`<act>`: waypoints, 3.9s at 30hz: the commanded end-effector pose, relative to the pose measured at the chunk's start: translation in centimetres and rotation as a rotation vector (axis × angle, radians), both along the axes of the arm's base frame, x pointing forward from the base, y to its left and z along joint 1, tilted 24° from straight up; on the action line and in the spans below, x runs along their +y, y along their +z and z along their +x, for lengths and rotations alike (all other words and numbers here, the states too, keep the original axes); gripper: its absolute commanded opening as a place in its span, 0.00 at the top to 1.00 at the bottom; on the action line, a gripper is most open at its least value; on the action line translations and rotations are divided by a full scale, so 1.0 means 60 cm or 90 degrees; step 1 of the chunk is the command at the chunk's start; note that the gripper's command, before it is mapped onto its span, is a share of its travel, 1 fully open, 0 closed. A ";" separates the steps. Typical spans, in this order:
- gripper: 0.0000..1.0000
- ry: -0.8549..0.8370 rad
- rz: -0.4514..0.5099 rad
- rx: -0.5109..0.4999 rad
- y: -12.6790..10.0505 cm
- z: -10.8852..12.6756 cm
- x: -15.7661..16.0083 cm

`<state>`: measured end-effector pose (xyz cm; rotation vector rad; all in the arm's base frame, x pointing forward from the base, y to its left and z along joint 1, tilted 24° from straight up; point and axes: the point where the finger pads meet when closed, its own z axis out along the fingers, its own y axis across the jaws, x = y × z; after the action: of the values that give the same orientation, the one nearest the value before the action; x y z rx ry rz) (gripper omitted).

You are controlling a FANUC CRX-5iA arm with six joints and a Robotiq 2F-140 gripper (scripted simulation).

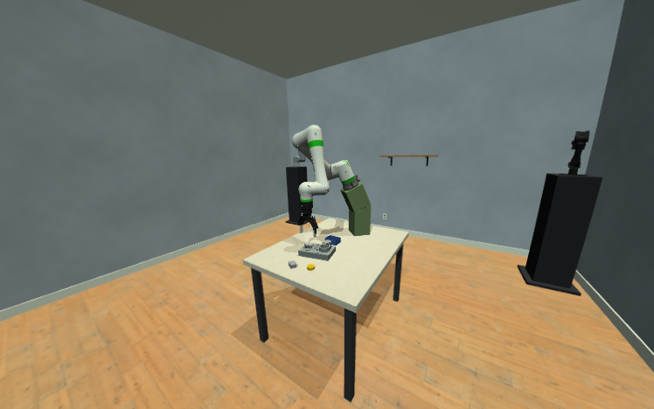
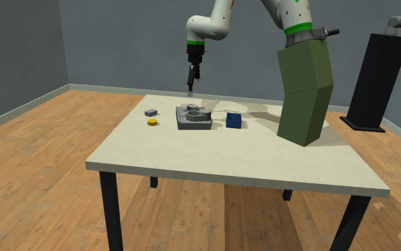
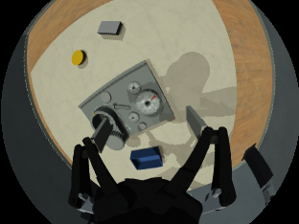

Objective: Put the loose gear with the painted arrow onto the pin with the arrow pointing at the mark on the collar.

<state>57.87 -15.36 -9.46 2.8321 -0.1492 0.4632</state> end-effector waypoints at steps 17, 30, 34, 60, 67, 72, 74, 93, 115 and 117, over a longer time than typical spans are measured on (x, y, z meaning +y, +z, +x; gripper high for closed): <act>0.47 0.634 -0.207 0.192 0.000 0.000 0.000; 0.47 0.835 -0.273 0.253 0.000 0.000 0.000; 0.47 0.835 -0.273 0.253 0.000 0.000 0.000; 0.47 0.835 -0.274 0.253 -0.004 0.002 -0.001; 0.47 0.835 -0.274 0.253 -0.010 0.004 -0.003; 0.47 0.835 -0.274 0.253 -0.019 0.006 -0.006; 0.47 0.835 -0.274 0.253 -0.023 0.007 -0.007; 0.47 0.835 -0.274 0.253 -0.054 0.017 -0.016; 0.47 0.835 -0.274 0.253 -0.064 0.020 -0.019; 0.47 0.835 -0.274 0.253 -0.064 0.020 -0.019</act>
<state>59.07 -16.52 -13.33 2.1432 1.6819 0.0910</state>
